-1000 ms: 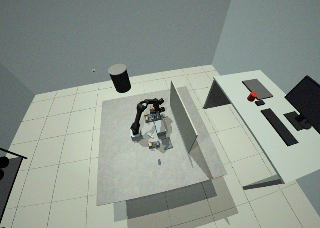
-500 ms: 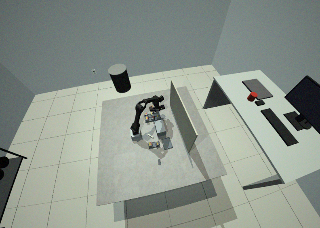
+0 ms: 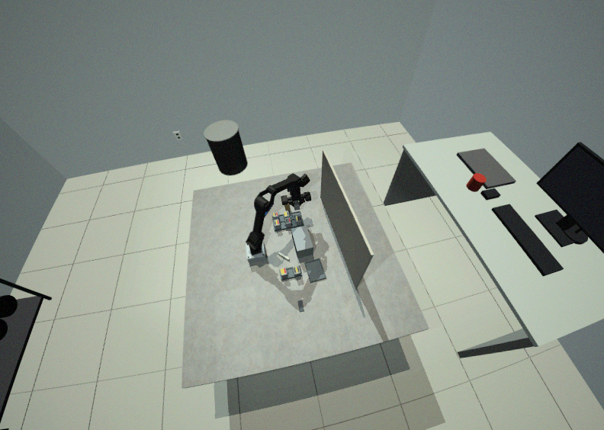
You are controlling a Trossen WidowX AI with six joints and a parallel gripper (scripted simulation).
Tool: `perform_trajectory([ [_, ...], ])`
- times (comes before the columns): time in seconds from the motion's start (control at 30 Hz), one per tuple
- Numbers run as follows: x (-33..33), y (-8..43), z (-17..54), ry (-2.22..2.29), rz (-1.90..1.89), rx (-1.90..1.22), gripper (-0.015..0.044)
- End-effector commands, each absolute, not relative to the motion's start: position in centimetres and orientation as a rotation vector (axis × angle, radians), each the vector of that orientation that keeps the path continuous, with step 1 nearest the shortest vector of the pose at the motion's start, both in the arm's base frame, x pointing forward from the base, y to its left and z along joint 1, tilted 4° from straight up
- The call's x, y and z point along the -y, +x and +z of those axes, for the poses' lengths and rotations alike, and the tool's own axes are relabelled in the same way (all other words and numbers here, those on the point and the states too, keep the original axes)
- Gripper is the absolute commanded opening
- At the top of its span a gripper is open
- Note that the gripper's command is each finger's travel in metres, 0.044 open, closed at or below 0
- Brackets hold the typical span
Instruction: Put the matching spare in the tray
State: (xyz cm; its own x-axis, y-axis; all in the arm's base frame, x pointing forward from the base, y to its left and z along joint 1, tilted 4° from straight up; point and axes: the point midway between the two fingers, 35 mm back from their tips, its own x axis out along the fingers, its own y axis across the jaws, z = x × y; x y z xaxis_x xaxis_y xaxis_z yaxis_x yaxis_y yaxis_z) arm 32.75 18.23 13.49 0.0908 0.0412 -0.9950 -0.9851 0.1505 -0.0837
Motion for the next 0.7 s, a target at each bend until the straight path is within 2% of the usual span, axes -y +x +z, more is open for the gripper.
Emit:
perform_trajectory([
  [0.0,-18.3,32.9,15.3,-1.106,1.051,-1.165,0.0000],
  [0.37,-17.7,32.6,18.5,-1.107,1.051,-1.170,0.0000],
  [0.67,-12.7,35.0,18.4,-1.113,1.048,-1.177,0.0000],
])
